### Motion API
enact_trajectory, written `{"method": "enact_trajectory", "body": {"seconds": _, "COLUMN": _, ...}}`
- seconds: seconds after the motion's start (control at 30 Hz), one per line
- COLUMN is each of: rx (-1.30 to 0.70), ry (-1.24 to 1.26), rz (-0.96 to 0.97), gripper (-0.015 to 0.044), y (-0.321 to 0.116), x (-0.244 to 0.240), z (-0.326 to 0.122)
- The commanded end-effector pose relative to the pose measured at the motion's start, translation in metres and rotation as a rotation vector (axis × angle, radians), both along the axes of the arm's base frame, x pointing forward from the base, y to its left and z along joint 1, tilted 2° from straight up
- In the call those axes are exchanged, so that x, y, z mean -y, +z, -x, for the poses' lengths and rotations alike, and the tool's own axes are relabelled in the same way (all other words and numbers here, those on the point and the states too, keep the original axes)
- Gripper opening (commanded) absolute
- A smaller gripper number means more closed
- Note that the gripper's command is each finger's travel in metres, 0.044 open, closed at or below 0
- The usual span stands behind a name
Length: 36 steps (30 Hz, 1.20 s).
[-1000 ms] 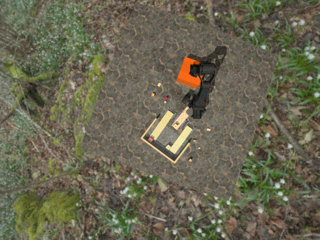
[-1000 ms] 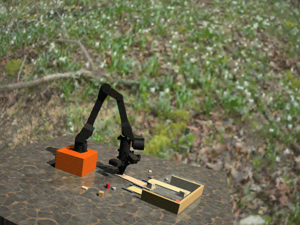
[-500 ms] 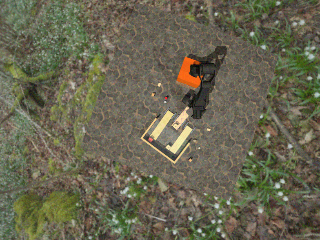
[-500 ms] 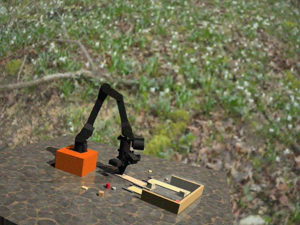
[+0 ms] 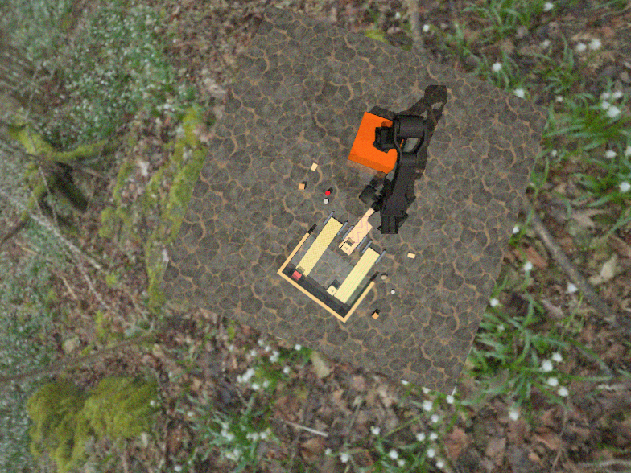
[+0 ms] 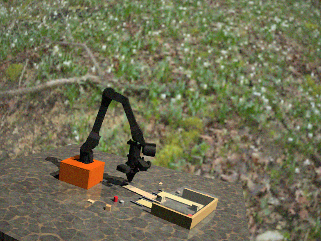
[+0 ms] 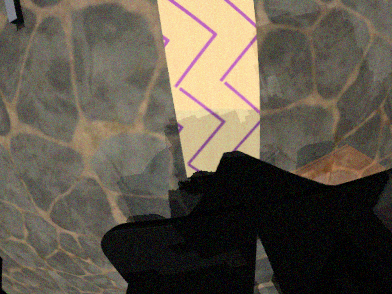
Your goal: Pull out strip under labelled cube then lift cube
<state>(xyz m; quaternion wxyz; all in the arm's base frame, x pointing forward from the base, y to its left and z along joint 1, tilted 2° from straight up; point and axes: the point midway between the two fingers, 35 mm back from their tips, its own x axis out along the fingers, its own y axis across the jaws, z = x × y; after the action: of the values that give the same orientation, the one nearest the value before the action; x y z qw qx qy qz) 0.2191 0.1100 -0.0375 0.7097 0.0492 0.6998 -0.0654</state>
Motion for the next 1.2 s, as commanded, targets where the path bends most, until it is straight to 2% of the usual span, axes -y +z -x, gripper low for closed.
{"method": "enact_trajectory", "body": {"seconds": 0.0, "rx": -0.002, "ry": -0.001, "rz": -0.006, "gripper": 0.0000, "y": 0.015, "x": -0.002, "z": -0.003}}
{"method": "enact_trajectory", "body": {"seconds": 0.03, "rx": -0.002, "ry": -0.001, "rz": -0.006, "gripper": 0.0000, "y": 0.015, "x": -0.002, "z": -0.003}}
{"method": "enact_trajectory", "body": {"seconds": 0.6, "rx": 0.004, "ry": -0.050, "rz": -0.005, "gripper": 0.0440, "y": 0.021, "x": 0.012, "z": -0.065}}
{"method": "enact_trajectory", "body": {"seconds": 1.17, "rx": 0.009, "ry": -0.050, "rz": -0.004, "gripper": 0.0440, "y": 0.032, "x": 0.024, "z": -0.123}}
